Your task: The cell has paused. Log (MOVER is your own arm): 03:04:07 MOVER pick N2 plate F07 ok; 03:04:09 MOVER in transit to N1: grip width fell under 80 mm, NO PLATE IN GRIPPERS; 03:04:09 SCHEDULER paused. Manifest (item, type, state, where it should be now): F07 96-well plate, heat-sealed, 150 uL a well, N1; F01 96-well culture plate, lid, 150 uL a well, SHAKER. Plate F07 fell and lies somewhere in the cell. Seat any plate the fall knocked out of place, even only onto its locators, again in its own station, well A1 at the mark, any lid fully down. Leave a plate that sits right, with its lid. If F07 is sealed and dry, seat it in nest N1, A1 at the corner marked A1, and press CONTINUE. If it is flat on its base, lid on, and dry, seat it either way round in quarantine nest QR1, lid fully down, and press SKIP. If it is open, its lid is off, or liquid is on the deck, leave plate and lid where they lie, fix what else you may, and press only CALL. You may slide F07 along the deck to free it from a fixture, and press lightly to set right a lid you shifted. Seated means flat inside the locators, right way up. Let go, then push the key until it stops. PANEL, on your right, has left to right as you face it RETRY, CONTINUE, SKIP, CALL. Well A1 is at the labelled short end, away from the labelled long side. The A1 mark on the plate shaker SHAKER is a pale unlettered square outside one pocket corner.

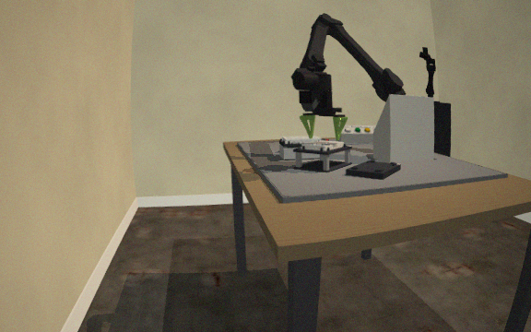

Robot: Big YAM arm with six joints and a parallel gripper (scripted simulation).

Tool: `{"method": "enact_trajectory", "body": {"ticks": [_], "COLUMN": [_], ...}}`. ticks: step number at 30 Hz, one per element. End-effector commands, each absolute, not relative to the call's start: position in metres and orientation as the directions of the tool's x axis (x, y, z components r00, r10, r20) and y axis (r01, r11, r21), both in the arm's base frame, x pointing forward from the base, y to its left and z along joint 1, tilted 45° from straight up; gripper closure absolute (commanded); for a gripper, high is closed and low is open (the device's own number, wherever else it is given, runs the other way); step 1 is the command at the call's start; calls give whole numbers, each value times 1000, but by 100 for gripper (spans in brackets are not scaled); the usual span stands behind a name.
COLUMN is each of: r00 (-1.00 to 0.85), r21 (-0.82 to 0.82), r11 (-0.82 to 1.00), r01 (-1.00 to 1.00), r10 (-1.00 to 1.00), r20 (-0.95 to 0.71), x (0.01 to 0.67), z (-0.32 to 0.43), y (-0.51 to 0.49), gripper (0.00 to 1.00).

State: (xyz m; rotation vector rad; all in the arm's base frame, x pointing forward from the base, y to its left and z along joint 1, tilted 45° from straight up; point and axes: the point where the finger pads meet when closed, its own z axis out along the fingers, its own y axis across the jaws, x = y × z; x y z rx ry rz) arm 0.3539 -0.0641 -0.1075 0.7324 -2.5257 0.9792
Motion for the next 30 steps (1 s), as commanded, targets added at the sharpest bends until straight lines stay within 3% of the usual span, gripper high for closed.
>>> {"method": "enact_trajectory", "body": {"ticks": [1, 24, 25, 30], "r00": [-842, -833, -846, -920], "r21": [-557, -544, -555, -618], "r11": [635, 638, 647, 688], "r01": [-535, -545, -523, -380], "r10": [-346, -336, -316, -210], "r20": [415, 440, 429, 332], "x": [380, 371, 359, 342], "z": [-92, -84, -77, -60], "y": [-47, -41, -37, -28], "gripper": [0, 0, 100, 100]}}
